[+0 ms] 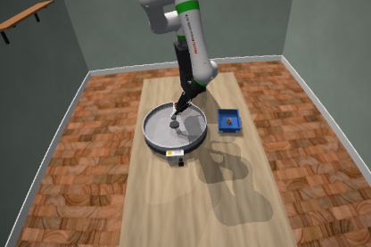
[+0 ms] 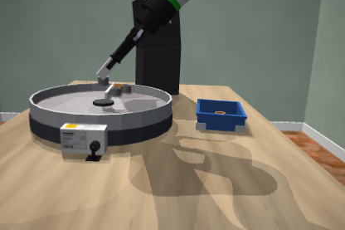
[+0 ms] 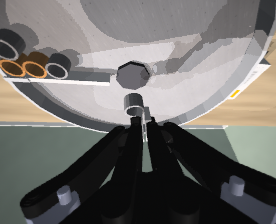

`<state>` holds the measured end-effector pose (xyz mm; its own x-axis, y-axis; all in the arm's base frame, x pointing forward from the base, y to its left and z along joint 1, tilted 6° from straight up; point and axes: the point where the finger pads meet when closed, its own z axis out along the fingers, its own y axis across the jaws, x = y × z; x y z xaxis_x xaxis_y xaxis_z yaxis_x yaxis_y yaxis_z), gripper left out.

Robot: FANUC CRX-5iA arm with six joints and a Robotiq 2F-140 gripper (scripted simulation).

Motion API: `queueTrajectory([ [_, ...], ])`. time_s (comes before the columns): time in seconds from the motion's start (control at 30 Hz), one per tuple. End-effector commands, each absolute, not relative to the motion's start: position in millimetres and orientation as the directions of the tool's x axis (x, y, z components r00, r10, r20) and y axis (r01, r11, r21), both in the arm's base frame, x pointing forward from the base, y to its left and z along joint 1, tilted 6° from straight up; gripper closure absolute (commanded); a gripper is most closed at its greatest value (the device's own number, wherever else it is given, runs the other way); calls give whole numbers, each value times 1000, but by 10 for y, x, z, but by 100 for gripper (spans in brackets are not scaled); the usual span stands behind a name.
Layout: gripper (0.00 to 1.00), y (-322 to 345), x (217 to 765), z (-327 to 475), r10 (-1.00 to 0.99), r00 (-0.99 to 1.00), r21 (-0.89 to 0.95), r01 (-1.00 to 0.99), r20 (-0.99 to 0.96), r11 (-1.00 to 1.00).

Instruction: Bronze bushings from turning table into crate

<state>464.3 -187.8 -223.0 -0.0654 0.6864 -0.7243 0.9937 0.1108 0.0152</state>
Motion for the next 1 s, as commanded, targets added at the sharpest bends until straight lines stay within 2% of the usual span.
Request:
queueTrajectory([
  [0.0, 100, -1878, 4645, -2229, 686, -65, 15, 994, -724, 111],
  [0.97, 100, -1906, 4650, -2485, 686, -65, 15, 994, -724, 111],
])
